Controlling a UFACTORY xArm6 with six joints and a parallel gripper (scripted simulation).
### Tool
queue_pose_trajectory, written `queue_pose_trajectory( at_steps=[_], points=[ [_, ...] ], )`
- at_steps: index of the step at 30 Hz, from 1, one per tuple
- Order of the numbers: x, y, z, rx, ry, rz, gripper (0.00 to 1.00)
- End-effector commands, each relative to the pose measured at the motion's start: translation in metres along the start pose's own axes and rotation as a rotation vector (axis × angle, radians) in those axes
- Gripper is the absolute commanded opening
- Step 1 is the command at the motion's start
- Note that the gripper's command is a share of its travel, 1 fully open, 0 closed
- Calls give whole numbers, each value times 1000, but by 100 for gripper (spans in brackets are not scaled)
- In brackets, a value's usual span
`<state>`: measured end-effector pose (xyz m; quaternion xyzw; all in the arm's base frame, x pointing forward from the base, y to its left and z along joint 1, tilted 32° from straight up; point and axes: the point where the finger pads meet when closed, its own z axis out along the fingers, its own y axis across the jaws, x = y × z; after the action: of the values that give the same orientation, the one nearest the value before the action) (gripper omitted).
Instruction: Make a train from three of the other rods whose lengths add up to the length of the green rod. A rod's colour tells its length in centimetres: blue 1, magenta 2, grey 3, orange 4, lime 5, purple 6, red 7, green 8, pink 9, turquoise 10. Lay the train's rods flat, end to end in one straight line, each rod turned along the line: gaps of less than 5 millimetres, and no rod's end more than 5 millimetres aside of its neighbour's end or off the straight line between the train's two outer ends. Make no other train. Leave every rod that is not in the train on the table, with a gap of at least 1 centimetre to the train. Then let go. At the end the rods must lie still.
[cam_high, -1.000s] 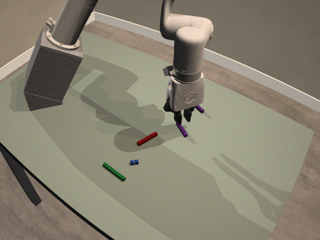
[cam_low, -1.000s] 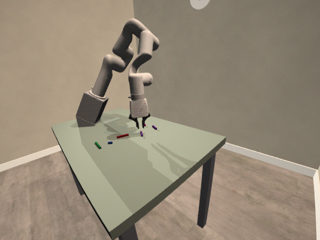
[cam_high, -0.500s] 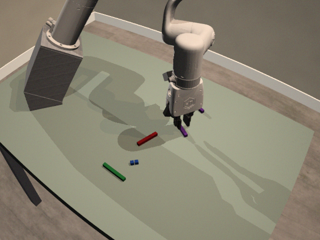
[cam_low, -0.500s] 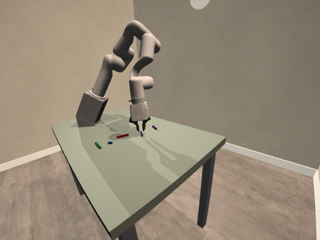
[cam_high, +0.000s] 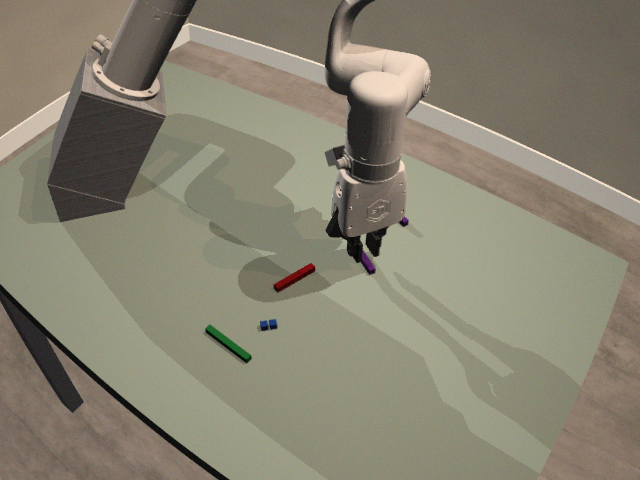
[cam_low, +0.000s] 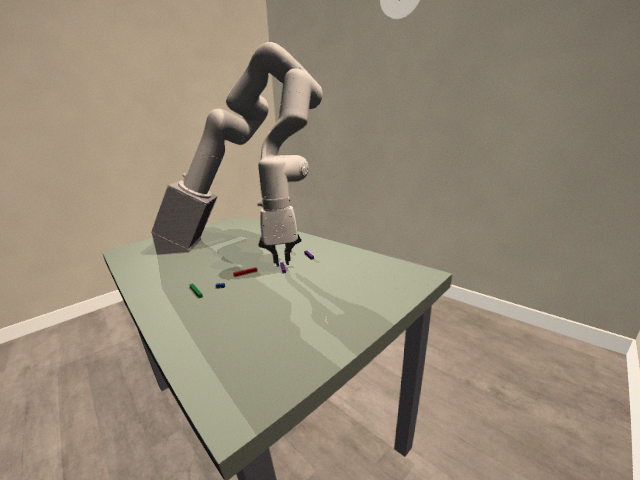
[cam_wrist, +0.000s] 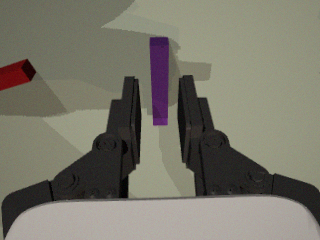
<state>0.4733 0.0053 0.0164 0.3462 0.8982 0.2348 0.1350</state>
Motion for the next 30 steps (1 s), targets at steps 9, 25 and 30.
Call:
queue_pose_trajectory(
  at_steps=[9,25,30],
  points=[
    [-1,1,0,-1,-2,0,24],
    [-1,1,0,-1,-2,0,24],
    [-1,1,0,-1,-2,0,24]
  ],
)
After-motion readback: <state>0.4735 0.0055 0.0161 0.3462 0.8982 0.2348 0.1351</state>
